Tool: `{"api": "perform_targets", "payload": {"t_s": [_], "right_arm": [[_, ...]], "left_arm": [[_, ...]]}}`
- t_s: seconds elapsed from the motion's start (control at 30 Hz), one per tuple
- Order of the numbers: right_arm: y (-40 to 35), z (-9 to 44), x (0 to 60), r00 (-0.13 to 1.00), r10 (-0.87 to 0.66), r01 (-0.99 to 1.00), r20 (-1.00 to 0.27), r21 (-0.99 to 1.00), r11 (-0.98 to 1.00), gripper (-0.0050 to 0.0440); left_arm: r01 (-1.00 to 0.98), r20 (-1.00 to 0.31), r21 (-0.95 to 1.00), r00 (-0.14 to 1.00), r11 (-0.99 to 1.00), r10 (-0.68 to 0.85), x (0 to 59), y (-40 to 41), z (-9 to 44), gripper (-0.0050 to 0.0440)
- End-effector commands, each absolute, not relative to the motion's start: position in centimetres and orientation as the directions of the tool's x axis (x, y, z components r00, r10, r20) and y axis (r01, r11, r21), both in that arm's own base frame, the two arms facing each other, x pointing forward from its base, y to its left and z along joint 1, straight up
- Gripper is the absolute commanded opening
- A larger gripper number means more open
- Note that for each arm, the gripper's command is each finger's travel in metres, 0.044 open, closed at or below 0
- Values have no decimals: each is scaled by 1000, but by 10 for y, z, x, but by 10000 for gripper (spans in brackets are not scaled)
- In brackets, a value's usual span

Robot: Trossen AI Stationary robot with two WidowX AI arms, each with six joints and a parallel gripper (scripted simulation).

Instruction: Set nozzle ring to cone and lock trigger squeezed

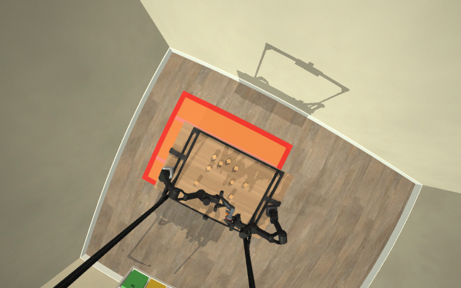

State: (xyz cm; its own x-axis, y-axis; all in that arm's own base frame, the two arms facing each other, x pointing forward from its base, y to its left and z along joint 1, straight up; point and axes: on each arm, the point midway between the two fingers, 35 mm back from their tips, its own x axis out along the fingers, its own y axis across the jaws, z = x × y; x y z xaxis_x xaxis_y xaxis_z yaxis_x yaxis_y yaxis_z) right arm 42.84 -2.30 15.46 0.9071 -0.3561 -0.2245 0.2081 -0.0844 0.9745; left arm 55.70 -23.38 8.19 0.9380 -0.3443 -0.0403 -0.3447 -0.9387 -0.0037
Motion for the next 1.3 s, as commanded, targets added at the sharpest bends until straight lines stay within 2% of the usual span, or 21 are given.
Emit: {"api": "perform_targets", "payload": {"t_s": [0.0,0.37,0.43,0.9,1.27], "right_arm": [[-24,158,430,891,-350,266,-290,957,-118,0],[-21,162,436,827,-323,416,-461,887,-199,0],[-21,162,436,827,-323,416,-461,887,-199,0],[-20,158,434,649,-266,650,-713,701,-294,0],[-21,158,433,542,-228,738,-809,588,-332,0]], "left_arm": [[-338,-9,-1,941,-941,-338,559,-233,91,0],[-338,-9,-1,941,-941,-338,559,-233,91,0],[-338,-9,-1,941,-941,-338,559,-233,91,0],[-338,-9,-1,941,-941,-338,559,-233,91,0],[-338,-9,-1,941,-941,-338,559,-233,91,0]]}}
